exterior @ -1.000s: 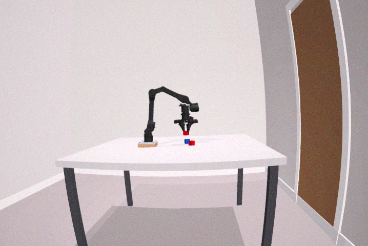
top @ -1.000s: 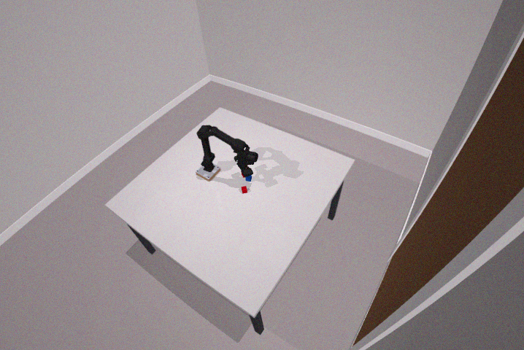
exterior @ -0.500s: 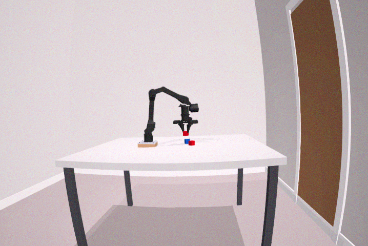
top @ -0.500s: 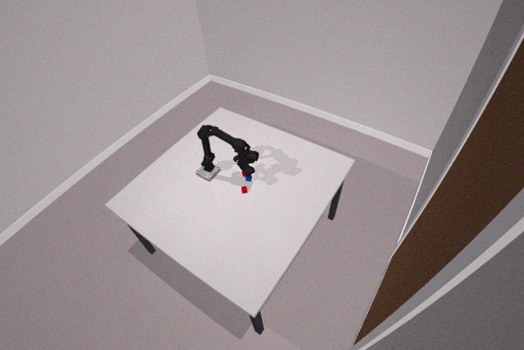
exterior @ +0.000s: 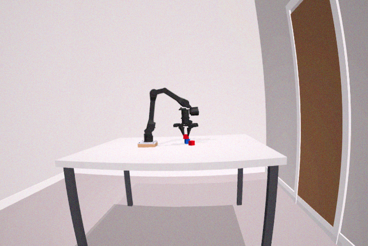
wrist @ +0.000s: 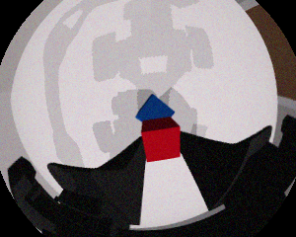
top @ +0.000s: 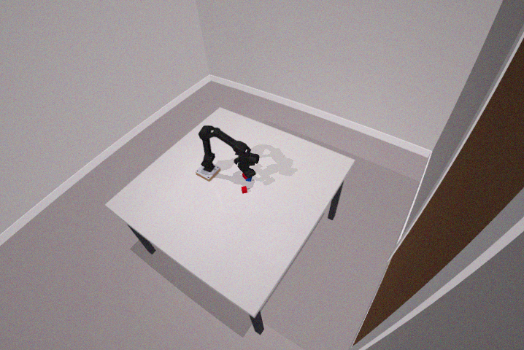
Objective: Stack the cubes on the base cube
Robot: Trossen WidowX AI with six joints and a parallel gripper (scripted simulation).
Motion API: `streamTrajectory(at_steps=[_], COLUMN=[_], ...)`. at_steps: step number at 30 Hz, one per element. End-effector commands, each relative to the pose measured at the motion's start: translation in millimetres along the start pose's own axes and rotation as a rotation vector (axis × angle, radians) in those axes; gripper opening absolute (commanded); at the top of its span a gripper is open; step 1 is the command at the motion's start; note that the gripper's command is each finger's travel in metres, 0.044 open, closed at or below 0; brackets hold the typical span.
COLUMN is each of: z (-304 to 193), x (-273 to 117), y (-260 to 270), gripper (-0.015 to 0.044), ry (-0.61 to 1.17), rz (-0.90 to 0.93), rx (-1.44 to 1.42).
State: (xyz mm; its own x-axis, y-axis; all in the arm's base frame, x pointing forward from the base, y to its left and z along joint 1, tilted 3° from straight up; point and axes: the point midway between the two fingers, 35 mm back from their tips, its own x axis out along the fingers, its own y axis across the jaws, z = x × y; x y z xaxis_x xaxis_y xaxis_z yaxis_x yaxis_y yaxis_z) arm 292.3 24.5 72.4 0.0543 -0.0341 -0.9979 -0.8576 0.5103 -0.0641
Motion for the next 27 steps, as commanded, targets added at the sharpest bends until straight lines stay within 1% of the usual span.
streamTrajectory(at_steps=[1,22,26,27], z=[-1.1,-1.2,-1.2,-1.2], x=[2.5,3.9,3.9,3.9], y=[1.0,1.0,1.0,1.0], gripper=[0.0105,0.0105,0.0205,0.0205], ry=[0.005,0.005,0.005,0.005], rz=[0.001,0.001,0.001,0.001], rx=[-0.005,0.003,0.003,0.003])
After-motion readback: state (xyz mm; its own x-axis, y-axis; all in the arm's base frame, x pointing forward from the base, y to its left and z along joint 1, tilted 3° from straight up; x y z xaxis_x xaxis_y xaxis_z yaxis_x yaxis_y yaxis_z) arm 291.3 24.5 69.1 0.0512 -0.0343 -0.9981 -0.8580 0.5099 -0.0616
